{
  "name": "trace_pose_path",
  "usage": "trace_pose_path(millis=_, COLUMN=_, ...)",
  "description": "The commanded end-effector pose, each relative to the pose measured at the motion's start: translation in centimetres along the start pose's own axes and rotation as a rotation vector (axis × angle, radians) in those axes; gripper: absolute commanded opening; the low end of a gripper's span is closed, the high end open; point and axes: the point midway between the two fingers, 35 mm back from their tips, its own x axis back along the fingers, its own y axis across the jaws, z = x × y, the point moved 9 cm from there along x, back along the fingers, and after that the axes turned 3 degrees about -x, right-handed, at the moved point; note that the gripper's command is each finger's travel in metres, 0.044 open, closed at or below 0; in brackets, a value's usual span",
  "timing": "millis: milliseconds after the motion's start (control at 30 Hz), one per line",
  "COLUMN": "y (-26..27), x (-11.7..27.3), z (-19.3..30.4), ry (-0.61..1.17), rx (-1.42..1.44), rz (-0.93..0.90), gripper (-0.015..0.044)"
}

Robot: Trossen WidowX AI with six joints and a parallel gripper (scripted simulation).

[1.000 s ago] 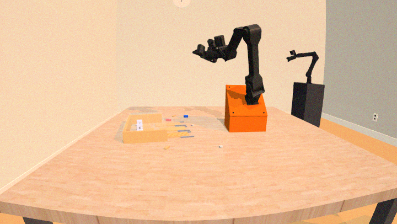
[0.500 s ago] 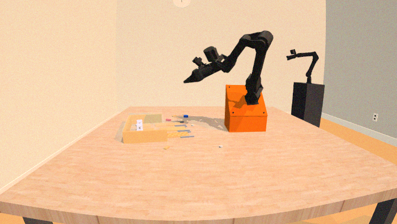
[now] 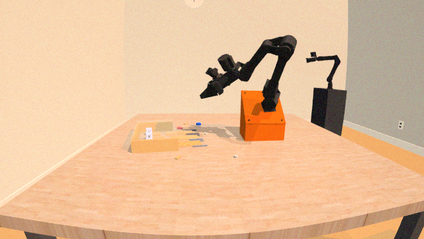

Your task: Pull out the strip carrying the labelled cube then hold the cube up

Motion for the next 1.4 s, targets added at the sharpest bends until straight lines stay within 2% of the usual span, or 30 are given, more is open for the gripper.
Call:
trace_pose_path(millis=0, y=0.1, x=0.0, z=0.0, ry=0.003, rx=0.004, rz=-0.006, gripper=0.0400)
trace_pose_path(millis=200, y=0.1, x=0.0, z=0.0, ry=0.003, rx=0.004, rz=-0.006, gripper=0.0400)
trace_pose_path(millis=300, y=0.1, x=-1.2, z=-0.5, ry=0.065, rx=0.011, rz=-0.001, gripper=0.0321)
trace_pose_path(millis=700, y=4.0, x=-10.7, z=-2.2, ry=0.607, rx=0.102, rz=-0.004, gripper=0.0006)
trace_pose_path(millis=967, y=7.8, x=-14.6, z=-1.3, ry=0.949, rx=0.168, rz=-0.042, gripper=0.0000)
trace_pose_path(millis=1367, y=7.9, x=-15.2, z=-0.5, ry=0.957, rx=0.170, rz=-0.043, gripper=0.0000)
